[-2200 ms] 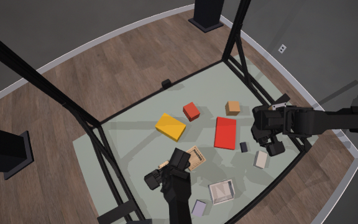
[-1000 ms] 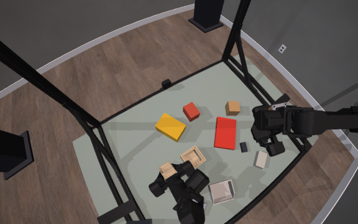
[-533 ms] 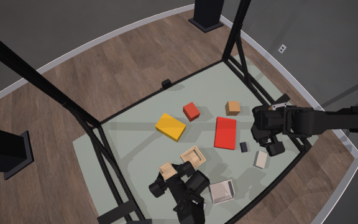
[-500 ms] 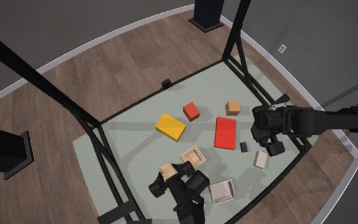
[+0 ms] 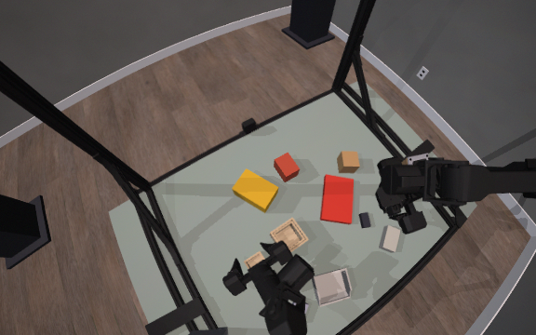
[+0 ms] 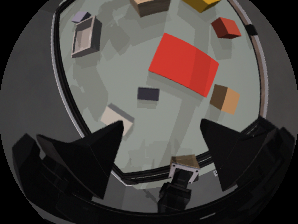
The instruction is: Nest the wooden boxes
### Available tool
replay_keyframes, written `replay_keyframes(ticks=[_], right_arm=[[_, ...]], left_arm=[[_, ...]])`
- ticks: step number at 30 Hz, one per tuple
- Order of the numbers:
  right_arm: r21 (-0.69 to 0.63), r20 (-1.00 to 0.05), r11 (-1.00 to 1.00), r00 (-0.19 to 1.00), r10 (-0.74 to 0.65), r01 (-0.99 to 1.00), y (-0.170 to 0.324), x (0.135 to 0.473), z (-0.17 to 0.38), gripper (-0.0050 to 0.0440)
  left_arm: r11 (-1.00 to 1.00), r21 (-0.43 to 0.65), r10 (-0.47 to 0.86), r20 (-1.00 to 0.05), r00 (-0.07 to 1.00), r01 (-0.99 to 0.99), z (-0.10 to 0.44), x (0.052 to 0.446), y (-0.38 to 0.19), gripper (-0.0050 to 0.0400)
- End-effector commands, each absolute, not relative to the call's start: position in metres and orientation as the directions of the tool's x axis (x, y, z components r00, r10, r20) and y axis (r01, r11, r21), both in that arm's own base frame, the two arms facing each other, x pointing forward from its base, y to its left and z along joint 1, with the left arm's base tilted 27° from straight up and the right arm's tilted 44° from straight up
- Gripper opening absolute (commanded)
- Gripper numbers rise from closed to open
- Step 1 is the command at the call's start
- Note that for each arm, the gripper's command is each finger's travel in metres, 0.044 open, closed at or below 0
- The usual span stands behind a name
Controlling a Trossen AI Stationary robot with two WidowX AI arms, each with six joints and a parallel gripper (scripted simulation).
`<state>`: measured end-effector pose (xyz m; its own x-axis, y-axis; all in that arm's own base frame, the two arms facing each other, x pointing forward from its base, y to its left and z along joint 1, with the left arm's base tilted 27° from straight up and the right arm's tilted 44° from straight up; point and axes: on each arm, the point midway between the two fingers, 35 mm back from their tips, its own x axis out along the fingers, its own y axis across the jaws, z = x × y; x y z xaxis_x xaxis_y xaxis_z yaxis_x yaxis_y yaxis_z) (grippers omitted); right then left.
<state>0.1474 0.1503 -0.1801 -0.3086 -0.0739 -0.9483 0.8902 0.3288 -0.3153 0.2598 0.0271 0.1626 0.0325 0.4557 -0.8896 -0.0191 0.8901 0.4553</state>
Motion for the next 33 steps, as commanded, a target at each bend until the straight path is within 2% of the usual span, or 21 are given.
replay_keyframes(ticks=[1,4,6,9,15,33], right_arm=[[-0.316,-0.948,0.332,-0.311,-0.071,0.889,0.15,0.147,-0.18,0.04],[-0.33,-0.944,0.326,-0.306,-0.123,0.886,0.151,0.147,-0.179,0.04],[-0.356,-0.922,0.312,-0.277,-0.269,0.881,0.152,0.148,-0.176,0.04],[-0.342,-0.878,0.308,-0.184,-0.442,0.888,0.159,0.153,-0.167,0.04],[-0.323,-0.741,0.325,-0.024,-0.671,0.889,0.166,0.156,-0.139,0.04],[-0.316,-0.724,0.332,0.0,-0.69,0.889,0.168,0.157,-0.136,0.04]], left_arm=[[0.89,0.455,0.455,-0.89,0.031,-0.02,0.162,0.26,0.027,0.04],[0.89,0.455,0.455,-0.89,0.031,-0.02,0.162,0.26,0.027,0.04],[0.89,0.455,0.455,-0.89,0.031,-0.02,0.162,0.26,0.027,0.04],[0.89,0.455,0.455,-0.89,0.031,-0.02,0.162,0.26,0.027,0.04],[0.89,0.455,0.455,-0.89,0.031,-0.02,0.162,0.26,0.027,0.04],[0.89,0.455,0.455,-0.89,0.031,-0.02,0.162,0.26,0.027,0.04]])
